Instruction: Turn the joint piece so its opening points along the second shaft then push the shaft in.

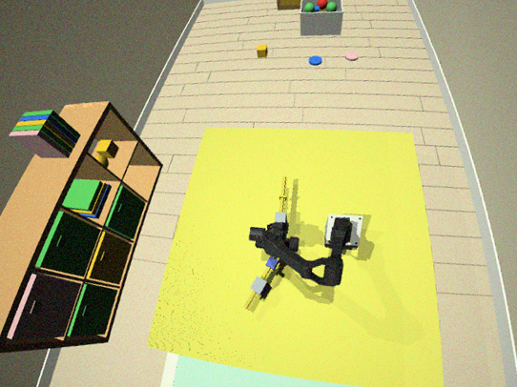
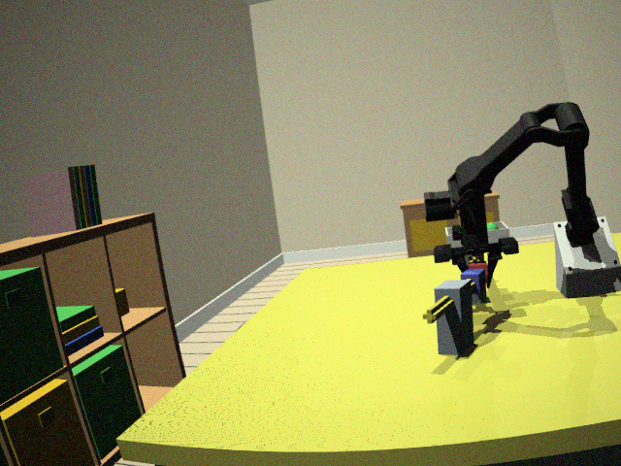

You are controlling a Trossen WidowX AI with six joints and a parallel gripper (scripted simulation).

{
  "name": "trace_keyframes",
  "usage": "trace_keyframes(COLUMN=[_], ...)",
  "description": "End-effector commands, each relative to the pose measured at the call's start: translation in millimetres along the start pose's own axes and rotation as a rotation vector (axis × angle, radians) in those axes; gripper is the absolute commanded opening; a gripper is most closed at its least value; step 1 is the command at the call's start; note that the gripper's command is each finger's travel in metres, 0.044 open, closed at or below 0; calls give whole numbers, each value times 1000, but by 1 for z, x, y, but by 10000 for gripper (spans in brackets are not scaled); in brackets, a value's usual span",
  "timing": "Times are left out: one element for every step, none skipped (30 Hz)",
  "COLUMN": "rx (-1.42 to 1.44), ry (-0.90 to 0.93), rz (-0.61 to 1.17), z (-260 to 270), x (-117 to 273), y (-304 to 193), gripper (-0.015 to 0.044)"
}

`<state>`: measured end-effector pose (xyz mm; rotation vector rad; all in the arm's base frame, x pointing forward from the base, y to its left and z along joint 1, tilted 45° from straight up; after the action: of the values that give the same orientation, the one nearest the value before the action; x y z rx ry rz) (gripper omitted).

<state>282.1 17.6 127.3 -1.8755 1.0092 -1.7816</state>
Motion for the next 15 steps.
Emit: trace_keyframes(rx=[-1,-1,-1,-1,-1,-1,-1,-1,-1,-1,-1,-1,-1,-1,-1], ry=[0,0,0,0,0,0,0,0,0,0,0,0,0,0,0], rz=[0,0,0,0,0,0,0,0,0,0,0,0,0,0,0], z=[0,0,0,0,0,0,0,0,0,0,0,0,0,0,0], x=[0,0,0,0,0,0,0,0,0,0,0,0,0,0,0], y=[0,0,0,0,0,0,0,0,0,0,0,0,0,0,0], gripper=[0,0,0,0,0,26,53,79,105,131,147,147,147,173,199])
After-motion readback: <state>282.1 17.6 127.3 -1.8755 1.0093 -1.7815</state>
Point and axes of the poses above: the point midway between the two fingers, 35 mm back from their tips, its own x axis back along the fingers, its own z axis across the jaws, y = z × x, the point moved 10 cm from there along x, back along the fingers, and after that the axes turned 12 degrees about -x, right-handed, at the moved point
